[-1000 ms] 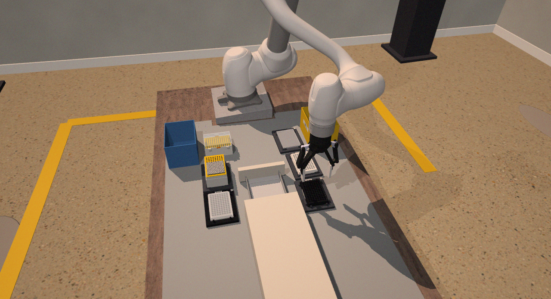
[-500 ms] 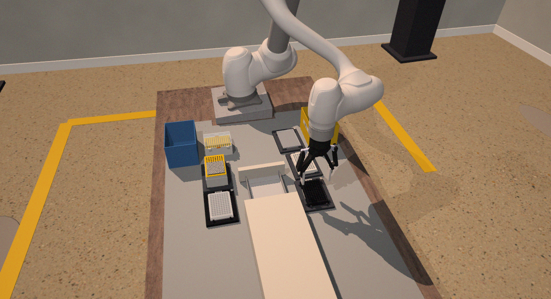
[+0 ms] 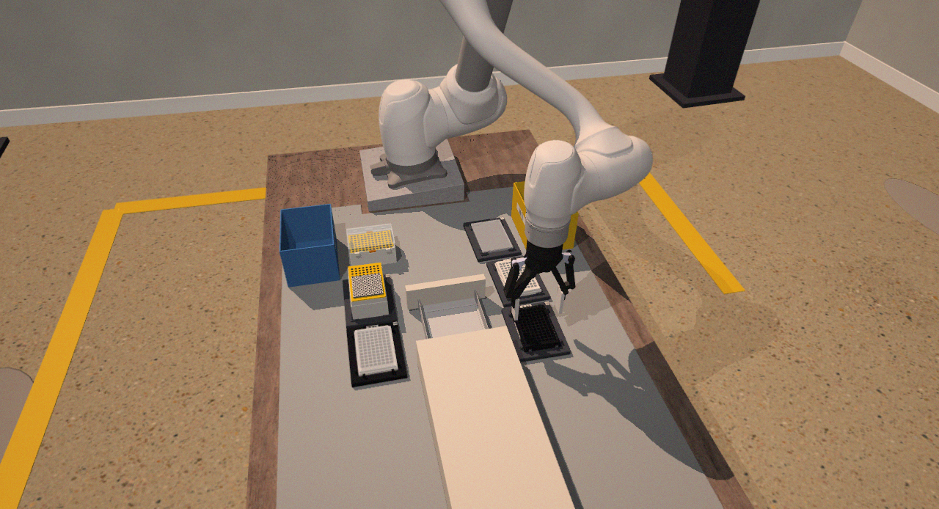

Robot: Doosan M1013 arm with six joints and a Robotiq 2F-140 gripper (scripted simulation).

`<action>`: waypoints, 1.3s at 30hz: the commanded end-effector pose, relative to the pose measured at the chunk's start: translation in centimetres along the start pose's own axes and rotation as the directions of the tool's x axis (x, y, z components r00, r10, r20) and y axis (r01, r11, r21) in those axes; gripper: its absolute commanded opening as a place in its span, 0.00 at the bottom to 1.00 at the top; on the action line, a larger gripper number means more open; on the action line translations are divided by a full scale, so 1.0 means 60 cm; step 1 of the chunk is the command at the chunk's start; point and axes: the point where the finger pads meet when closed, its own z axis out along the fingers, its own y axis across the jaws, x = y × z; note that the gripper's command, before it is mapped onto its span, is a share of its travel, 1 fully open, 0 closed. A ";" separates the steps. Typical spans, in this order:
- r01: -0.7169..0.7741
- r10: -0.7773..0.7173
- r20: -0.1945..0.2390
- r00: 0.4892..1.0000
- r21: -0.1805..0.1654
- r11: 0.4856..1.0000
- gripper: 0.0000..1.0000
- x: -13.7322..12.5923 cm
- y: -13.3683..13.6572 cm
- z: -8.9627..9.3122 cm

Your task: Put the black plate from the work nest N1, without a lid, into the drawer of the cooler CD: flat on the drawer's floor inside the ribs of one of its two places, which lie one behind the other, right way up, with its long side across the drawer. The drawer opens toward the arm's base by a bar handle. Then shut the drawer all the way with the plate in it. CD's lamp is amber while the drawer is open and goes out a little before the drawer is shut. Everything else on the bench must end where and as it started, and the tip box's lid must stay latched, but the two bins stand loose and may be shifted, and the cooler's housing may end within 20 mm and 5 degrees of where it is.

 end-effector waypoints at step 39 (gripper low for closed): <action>0.000 0.000 0.000 1.000 0.000 1.000 0.66 0.000 0.000 0.073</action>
